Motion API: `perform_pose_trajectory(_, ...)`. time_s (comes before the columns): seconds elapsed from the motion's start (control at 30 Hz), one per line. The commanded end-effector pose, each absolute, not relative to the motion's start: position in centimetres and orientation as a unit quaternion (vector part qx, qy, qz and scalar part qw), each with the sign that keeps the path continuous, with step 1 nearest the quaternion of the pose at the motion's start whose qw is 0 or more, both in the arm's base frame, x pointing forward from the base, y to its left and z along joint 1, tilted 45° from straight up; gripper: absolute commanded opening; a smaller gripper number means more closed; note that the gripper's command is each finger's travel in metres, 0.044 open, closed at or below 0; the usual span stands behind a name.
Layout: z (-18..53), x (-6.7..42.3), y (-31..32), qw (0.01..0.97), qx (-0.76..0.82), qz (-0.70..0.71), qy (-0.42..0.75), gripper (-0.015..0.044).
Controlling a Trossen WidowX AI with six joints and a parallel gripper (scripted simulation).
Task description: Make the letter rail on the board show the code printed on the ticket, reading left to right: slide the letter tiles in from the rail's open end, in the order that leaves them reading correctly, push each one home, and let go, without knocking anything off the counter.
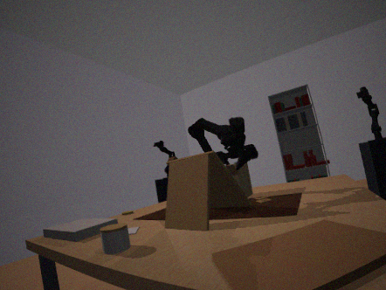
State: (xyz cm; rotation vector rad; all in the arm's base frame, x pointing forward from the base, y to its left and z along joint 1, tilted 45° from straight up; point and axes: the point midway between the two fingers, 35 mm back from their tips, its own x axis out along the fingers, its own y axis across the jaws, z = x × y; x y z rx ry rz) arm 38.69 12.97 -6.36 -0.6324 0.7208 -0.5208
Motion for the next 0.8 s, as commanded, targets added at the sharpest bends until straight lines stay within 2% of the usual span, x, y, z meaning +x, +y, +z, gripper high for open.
perform_pose_trajectory(0.0,-6.25,38.53,12.74,0.854,-0.302,-0.246,0.345,0.0)
perform_pose_trajectory(0.77,-5.45,38.28,11.88,0.854,-0.302,-0.246,0.345,0.0)
